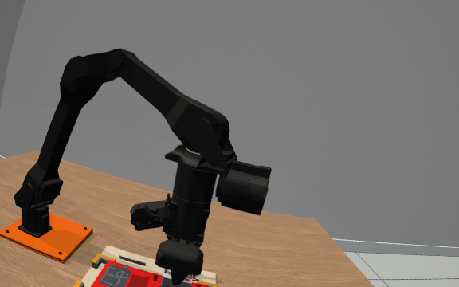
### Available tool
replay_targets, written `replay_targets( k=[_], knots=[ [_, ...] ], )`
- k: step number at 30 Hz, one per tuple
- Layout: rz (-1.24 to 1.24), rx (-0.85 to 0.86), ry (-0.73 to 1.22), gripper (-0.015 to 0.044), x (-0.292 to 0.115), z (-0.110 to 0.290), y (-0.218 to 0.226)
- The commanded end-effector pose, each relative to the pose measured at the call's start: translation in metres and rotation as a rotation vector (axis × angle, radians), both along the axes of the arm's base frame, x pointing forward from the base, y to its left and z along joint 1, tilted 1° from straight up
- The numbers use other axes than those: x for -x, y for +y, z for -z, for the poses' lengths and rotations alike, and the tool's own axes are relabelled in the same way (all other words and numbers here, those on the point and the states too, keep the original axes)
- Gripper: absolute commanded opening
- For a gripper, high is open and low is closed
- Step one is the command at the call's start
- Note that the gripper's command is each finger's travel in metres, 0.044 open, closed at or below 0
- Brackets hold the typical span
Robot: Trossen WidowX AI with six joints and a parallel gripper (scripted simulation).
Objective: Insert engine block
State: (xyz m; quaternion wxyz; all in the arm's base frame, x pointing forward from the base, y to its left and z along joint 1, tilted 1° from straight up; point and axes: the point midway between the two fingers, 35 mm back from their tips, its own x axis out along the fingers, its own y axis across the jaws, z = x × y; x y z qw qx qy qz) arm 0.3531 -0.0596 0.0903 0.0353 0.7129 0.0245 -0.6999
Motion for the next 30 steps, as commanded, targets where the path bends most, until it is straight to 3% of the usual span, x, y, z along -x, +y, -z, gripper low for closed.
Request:
replay_targets(
  k=[1,30],
  knots=[
    [0.005,0.002,0.002,0.0159,0.0002,0.0013,-0.0002],
    [-0.001,0.002,0.002,0.0159,0.0003,0.0023,-0.0003]
  ],
)
